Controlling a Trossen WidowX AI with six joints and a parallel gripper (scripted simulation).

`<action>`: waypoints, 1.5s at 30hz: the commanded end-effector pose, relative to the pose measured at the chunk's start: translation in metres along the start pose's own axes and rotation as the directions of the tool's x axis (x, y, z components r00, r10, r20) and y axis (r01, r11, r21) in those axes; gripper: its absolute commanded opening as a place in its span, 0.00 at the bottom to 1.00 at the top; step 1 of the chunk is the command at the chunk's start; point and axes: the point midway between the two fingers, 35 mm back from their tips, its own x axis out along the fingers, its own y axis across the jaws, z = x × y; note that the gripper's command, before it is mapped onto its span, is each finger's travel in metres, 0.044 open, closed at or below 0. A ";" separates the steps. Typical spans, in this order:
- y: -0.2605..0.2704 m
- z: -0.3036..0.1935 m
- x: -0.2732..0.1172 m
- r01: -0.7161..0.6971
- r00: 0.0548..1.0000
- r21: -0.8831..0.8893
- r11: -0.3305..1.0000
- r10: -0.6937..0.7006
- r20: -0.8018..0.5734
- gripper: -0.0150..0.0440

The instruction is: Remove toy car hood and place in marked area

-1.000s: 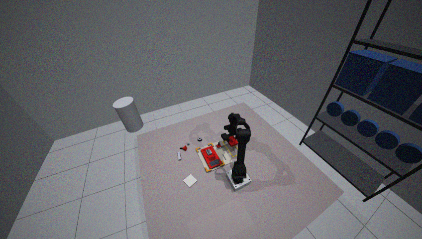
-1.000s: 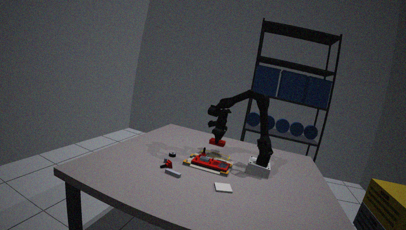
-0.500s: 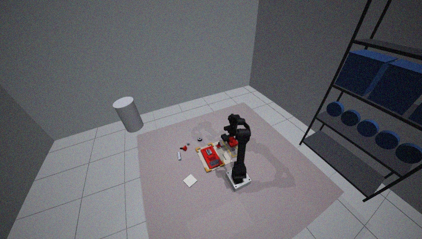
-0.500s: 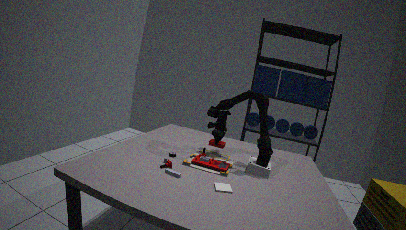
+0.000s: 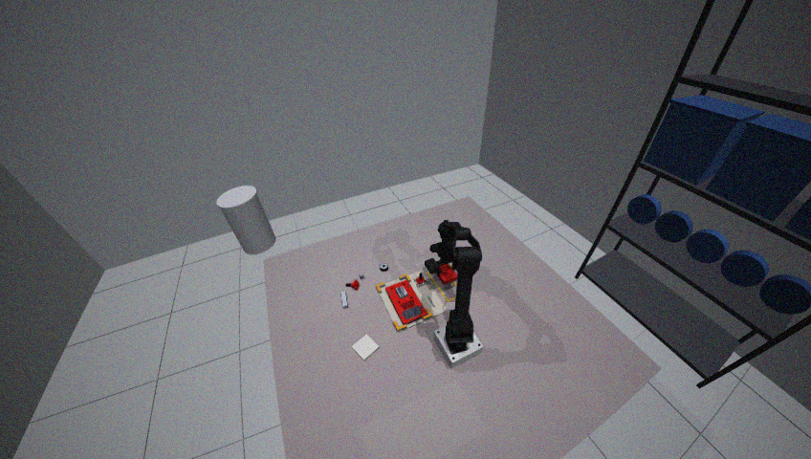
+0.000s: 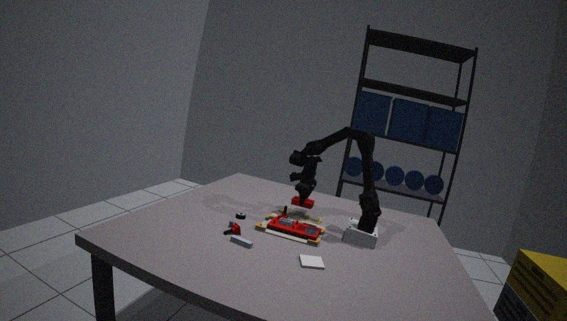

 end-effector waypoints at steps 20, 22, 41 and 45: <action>-0.001 -0.001 0.014 0.005 1.000 -0.006 1.000 -0.005 -0.001 0.25; -0.001 -0.001 0.015 0.005 1.000 -0.006 1.000 -0.005 -0.001 0.25; -0.001 -0.002 0.026 0.005 1.000 -0.006 1.000 -0.005 -0.001 0.25; -0.001 -0.002 0.029 0.005 1.000 -0.006 1.000 -0.005 -0.001 0.25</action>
